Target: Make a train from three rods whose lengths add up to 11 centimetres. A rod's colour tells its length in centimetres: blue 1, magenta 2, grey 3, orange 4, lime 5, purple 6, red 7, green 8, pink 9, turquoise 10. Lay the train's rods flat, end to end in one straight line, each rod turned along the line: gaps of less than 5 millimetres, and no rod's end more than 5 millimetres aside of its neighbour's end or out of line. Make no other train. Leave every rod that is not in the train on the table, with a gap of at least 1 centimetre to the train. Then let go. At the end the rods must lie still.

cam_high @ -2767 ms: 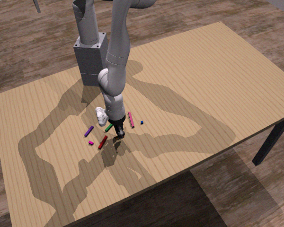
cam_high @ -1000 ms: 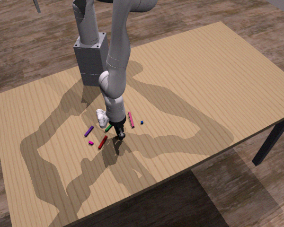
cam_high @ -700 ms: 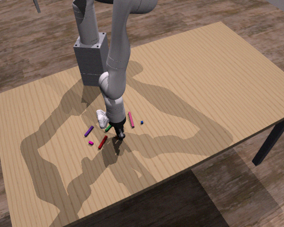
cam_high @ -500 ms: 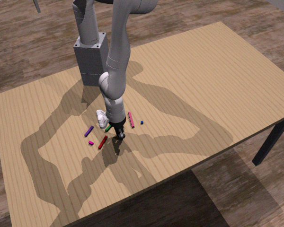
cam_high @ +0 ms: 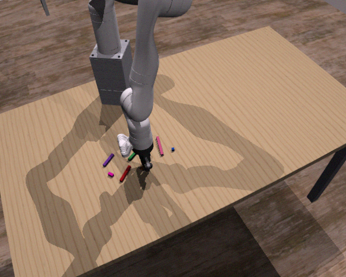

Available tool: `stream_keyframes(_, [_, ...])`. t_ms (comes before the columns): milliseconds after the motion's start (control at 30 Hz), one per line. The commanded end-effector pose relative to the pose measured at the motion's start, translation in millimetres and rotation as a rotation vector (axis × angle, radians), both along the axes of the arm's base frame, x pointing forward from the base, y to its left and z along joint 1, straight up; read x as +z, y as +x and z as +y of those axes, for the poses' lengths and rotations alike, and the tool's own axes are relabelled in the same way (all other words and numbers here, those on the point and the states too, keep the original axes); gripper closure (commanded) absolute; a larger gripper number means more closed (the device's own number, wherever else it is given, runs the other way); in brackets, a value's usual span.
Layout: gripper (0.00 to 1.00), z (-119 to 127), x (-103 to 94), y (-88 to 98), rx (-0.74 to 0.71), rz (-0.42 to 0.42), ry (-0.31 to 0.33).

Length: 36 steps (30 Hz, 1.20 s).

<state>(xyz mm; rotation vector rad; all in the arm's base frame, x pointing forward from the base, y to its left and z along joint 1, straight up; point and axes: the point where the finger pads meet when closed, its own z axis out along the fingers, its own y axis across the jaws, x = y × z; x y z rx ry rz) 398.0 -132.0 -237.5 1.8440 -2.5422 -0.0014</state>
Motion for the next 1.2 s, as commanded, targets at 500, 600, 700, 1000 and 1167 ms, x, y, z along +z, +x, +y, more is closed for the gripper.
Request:
stream_keyframes(500, [0.95,-0.2,0.7,0.8,0.0,-0.002,0.0])
stream_keyframes(600, [0.95,-0.2,0.7,0.8,0.0,-0.002,0.0])
stream_keyframes(700, [0.95,-0.2,0.7,0.8,0.0,-0.002,0.0])
stream_keyframes(1000, [0.95,-0.2,0.7,0.8,0.0,-0.002,0.0])
stream_keyframes(1167, [0.95,-0.2,0.7,0.8,0.0,-0.002,0.0])
